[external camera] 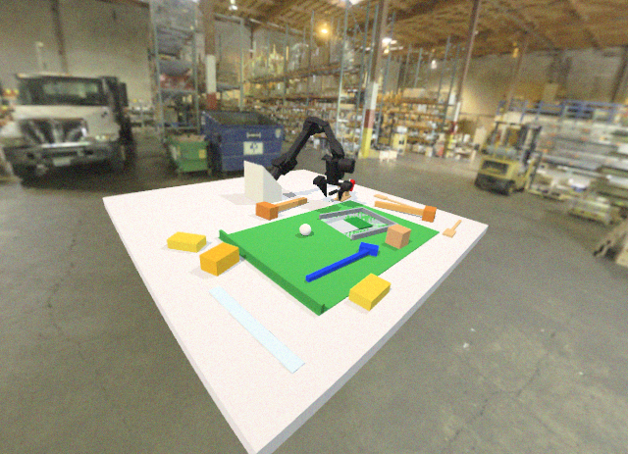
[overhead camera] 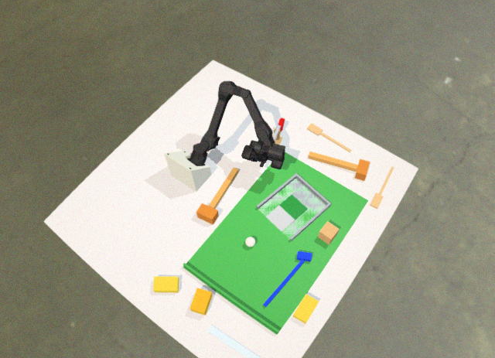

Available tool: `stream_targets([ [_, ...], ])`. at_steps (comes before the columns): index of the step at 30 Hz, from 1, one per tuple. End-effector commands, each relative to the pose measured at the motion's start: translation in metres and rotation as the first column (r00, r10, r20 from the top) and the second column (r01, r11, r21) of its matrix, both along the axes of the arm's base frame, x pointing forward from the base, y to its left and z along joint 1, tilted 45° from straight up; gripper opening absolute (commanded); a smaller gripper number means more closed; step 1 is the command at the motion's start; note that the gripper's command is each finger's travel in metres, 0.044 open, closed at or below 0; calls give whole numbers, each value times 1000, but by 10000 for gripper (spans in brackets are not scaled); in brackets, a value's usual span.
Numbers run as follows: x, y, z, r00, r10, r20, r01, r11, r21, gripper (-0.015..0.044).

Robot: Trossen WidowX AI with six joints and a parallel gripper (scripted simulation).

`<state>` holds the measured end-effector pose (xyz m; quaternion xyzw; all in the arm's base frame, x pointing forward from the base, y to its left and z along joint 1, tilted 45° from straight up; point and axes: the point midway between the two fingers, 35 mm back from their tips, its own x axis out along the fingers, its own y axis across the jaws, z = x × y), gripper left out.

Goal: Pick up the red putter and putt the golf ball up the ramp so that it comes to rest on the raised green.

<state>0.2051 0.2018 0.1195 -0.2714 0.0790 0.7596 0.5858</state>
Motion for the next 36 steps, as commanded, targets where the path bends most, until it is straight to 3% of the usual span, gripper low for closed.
stream_targets([
  [1,0,0,0,1000,1,1,-1,1000,0,256],
  [10,0,0,0,1000,1,1,-1,1000,0,20],
  [21,3,-8,6,1000,0,3,0,1000,-7,0],
  [36,10,-54,50,1000,0,1,0,1000,-17,0],
])
